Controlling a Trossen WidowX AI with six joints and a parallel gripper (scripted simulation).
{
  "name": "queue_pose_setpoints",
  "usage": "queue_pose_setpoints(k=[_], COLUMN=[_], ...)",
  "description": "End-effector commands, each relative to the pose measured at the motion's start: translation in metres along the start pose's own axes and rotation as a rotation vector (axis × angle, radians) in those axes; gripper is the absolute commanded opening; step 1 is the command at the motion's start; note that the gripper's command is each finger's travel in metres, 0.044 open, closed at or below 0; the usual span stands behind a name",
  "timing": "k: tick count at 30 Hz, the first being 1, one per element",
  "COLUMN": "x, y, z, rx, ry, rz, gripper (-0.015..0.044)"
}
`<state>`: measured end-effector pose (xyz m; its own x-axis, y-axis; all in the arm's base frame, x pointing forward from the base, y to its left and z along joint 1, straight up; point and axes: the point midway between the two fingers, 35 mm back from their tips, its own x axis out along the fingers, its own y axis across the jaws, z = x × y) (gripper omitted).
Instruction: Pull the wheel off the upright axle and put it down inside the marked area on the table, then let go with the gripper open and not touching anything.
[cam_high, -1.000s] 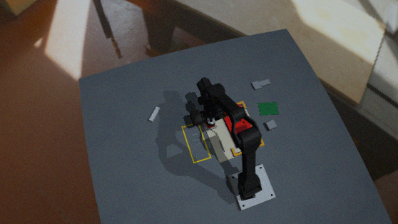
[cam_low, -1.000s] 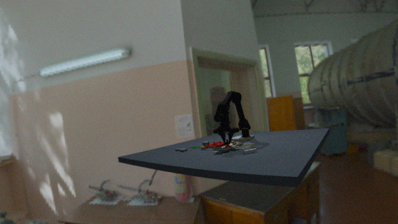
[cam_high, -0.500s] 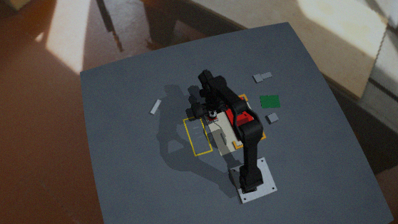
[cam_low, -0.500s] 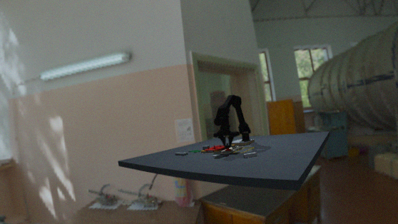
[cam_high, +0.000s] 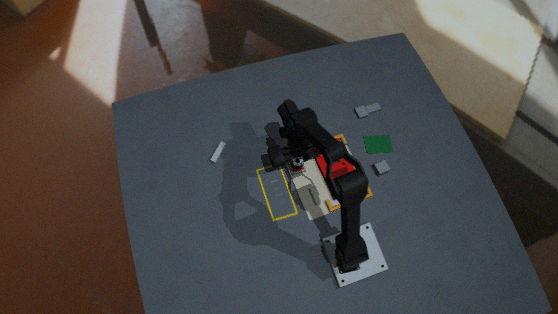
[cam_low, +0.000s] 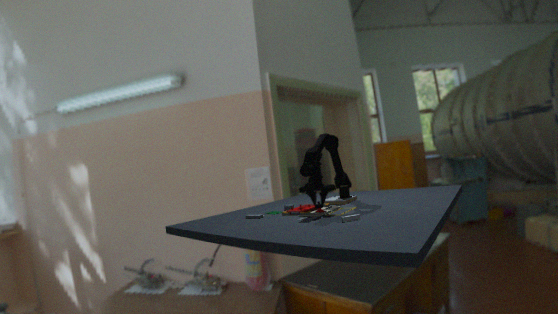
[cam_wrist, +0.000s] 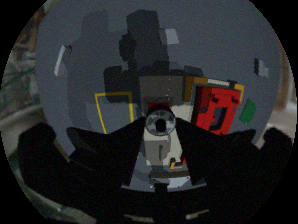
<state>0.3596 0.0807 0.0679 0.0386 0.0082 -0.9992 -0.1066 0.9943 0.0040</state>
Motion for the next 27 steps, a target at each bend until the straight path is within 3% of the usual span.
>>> queue_pose_setpoints(k=[1,27], x=[-0.0039,-0.0125], y=[-0.0001,-0.0001], z=[0.0001,0.0004], rx=[0.000,-0.001], ry=[-0.001,-0.001], rz=[0.000,0.001], gripper=[0.0000,0.0000])
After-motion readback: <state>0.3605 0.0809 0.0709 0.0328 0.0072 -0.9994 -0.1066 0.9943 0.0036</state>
